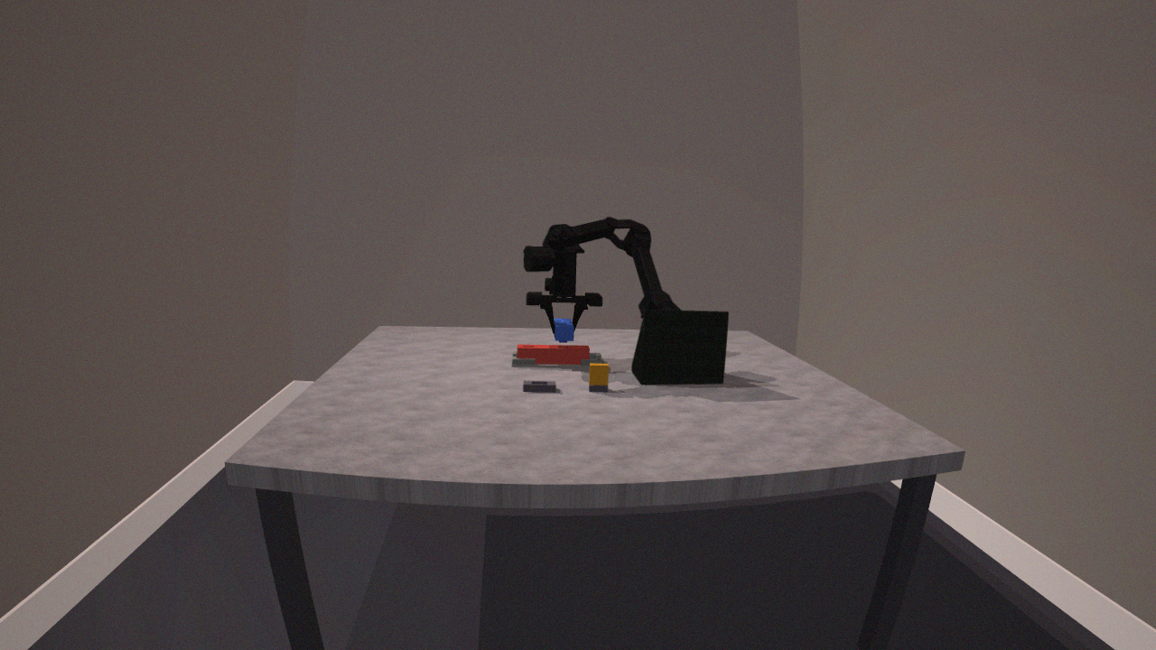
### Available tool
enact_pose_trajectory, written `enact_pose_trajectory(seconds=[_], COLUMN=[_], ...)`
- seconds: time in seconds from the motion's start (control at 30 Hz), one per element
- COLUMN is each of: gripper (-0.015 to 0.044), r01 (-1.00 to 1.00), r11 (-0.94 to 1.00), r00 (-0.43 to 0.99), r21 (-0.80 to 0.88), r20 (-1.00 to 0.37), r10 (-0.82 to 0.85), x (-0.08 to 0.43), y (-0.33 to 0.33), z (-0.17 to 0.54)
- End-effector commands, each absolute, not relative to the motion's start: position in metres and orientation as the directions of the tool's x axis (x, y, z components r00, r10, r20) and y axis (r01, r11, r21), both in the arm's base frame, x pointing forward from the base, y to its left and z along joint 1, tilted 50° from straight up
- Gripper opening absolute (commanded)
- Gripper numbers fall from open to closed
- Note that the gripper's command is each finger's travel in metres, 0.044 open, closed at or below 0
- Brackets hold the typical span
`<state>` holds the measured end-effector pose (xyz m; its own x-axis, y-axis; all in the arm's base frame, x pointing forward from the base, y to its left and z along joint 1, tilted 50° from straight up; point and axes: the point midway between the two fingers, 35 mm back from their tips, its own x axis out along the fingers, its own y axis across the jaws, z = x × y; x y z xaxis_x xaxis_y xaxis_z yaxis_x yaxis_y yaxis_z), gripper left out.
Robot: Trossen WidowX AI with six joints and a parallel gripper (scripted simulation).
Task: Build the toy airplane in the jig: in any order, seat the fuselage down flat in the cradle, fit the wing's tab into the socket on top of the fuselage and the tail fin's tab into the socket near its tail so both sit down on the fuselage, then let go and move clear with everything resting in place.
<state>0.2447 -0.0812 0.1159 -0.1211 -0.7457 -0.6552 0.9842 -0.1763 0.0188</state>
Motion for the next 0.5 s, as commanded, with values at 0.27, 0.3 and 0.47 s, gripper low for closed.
enact_pose_trajectory(seconds=[0.27, 0.3, 0.47], gripper=[0.0197, 0.0197, 0.0196], r01=[0.985, 0.985, 0.984], r11=[-0.172, -0.172, -0.178], r00=[-0.119, -0.119, -0.123], r21=[0.019, 0.019, 0.018], r20=[-0.651, -0.651, -0.654], r10=[-0.750, -0.750, -0.747], x=[0.242, 0.242, 0.242], y=[-0.095, -0.096, -0.095], z=[0.105, 0.105, 0.105])
